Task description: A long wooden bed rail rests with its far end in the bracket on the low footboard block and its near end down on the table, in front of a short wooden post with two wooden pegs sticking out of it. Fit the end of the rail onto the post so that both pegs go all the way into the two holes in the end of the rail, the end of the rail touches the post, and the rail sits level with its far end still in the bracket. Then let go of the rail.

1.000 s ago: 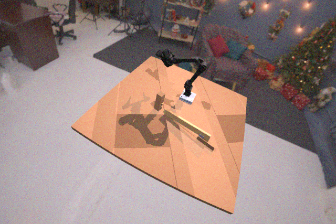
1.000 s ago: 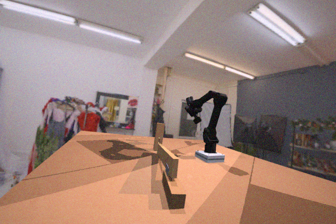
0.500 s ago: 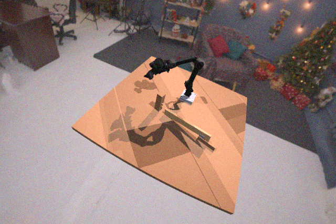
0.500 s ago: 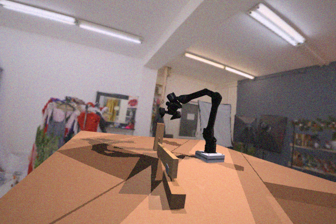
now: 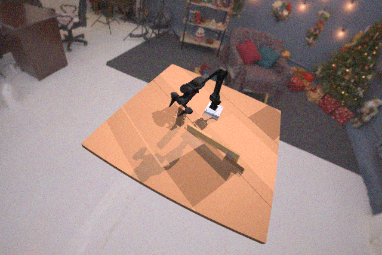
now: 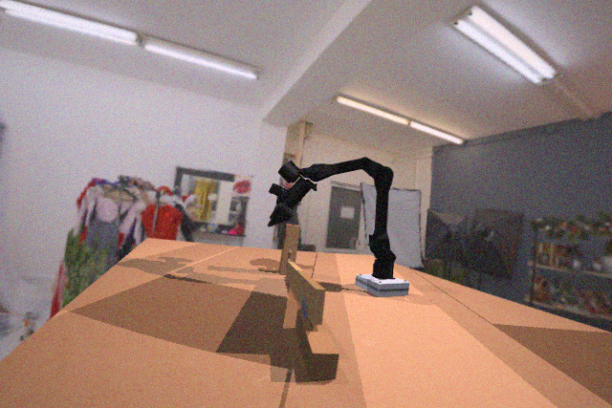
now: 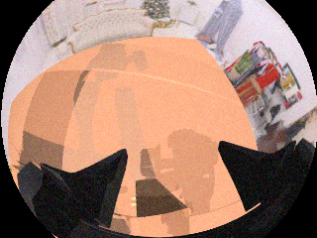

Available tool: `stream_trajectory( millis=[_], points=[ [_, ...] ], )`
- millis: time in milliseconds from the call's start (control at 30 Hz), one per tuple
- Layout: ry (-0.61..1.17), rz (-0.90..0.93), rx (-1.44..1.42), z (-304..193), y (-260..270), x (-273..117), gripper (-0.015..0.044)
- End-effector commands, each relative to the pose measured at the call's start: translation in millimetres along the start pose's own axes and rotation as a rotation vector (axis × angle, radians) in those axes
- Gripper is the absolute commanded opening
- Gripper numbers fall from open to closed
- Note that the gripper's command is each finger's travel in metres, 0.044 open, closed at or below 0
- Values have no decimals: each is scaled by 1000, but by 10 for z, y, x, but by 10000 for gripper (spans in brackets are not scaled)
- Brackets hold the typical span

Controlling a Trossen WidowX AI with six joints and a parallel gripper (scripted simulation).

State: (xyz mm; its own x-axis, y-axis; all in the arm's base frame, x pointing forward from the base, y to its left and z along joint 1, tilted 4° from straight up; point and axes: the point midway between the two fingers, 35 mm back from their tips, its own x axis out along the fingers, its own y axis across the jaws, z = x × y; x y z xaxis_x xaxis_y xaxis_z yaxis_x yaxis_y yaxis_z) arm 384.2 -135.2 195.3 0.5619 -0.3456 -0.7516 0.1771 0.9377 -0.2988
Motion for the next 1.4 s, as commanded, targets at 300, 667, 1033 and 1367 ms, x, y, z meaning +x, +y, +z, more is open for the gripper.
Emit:
stream_trajectory(
  millis=[300,667,1033,1367],
  points=[
    [204,341,-934,-457,1056,83,440],
    [241,671,-1505,-890,1621,-74,440],
    [241,671,-1505,-931,1641,-17,440],
    [241,671,-1505,-1010,1685,118,440]
  ],
)
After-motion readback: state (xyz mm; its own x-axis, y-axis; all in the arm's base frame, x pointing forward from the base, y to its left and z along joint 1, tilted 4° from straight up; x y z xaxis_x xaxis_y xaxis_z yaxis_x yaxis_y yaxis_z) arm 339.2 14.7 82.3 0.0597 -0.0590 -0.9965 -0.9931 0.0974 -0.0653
